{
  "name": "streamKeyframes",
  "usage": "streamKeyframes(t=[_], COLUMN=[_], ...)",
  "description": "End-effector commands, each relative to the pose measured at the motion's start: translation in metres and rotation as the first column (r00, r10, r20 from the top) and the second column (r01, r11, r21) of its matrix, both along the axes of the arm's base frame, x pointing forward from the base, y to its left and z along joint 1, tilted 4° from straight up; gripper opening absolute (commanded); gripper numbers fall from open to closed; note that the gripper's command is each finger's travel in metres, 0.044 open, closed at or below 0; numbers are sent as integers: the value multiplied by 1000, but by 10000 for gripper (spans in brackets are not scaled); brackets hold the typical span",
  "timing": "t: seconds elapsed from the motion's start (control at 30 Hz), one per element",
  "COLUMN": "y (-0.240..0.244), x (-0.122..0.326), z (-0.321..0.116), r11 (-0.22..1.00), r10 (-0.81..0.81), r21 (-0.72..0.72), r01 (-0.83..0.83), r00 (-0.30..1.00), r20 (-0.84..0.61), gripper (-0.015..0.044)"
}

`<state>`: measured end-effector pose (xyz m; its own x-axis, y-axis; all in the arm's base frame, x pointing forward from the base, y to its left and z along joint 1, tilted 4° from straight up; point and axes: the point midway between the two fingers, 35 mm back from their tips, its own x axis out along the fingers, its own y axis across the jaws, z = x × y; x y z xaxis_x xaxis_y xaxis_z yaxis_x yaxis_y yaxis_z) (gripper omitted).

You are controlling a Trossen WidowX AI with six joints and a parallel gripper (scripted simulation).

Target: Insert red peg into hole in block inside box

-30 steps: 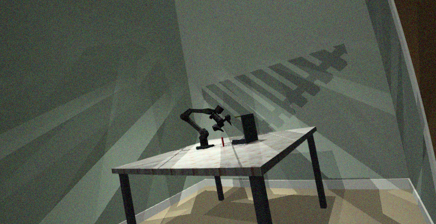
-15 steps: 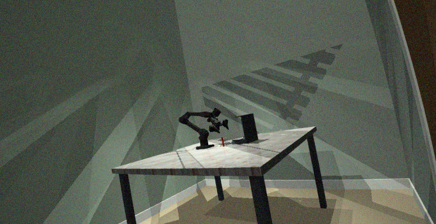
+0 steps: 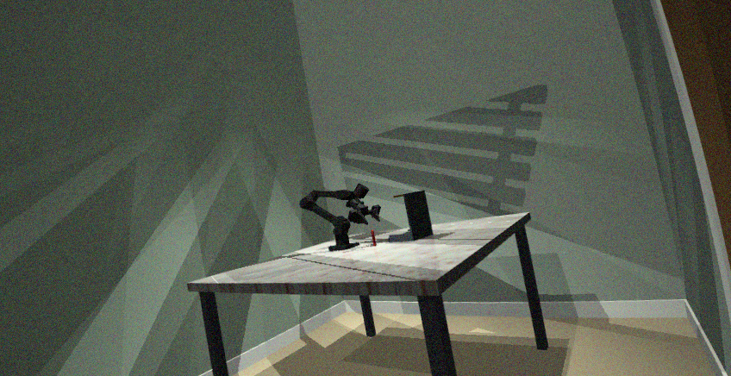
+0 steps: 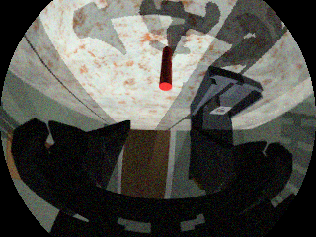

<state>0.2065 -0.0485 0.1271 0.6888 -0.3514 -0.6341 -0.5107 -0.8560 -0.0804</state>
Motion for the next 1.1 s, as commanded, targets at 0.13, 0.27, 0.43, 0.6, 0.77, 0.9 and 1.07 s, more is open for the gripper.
streamKeyframes(t=[0.13,0.27,0.43,0.6,0.77,0.9,1.07], y=[-2,-2,-2,-2,-1,-1,0], x=[1,1,1,3,5,6,7], z=[-1,-1,-1,-6,-14,-21,-29], r11=[1000,1000,1000,1000,1000,1000,1000], r10=[4,4,4,4,4,4,4], r21=[-4,-4,-4,-3,-3,-3,-3], r01=[-4,-4,-4,-4,-4,-4,-4], r00=[1000,1000,1000,1000,1000,1000,1000], r20=[-3,-3,-3,-3,-3,-3,-3], gripper=[220,220,220,220,220,220,220])
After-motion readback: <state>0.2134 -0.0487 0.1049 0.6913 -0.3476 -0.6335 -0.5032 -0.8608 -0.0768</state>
